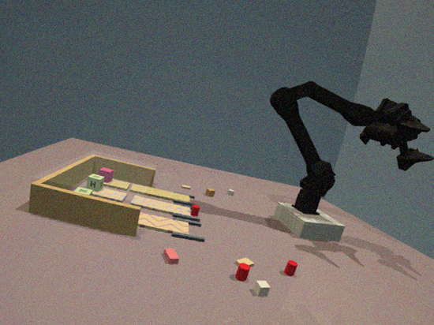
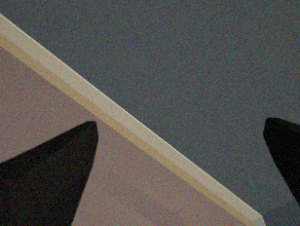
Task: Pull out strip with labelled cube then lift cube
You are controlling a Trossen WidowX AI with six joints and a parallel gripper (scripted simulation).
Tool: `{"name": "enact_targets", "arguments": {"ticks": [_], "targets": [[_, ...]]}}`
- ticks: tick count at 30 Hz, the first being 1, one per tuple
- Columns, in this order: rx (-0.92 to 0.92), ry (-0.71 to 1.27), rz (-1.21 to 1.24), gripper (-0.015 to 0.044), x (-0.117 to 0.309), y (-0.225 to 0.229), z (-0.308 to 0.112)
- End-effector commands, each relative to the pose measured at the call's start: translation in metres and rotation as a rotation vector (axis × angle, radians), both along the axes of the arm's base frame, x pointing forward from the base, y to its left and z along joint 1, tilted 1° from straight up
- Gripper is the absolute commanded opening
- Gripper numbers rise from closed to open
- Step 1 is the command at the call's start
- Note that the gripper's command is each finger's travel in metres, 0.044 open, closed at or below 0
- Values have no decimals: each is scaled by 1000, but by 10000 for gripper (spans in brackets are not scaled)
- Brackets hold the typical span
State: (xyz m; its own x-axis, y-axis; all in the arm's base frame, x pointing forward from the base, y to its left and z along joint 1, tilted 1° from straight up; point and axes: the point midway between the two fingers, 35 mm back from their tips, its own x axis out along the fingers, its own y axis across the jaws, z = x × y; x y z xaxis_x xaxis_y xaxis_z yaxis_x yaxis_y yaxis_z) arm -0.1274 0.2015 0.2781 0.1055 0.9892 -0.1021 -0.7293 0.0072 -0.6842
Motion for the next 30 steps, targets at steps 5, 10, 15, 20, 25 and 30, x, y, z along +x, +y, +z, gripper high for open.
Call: {"name": "enact_targets", "arguments": {"ticks": [5, 10, 15, 20, 25, 30], "targets": [[-29, 26, -102, 400, 24, 22, -6], [-67, 72, -250, 400, 65, 47, -16], [-97, 130, -399, 400, 112, 64, -26], [-118, 198, -550, 400, 163, 70, -35], [-120, 275, -709, 400, 217, 64, -44], [-109, 359, -868, 400, 269, 46, -52]]}}
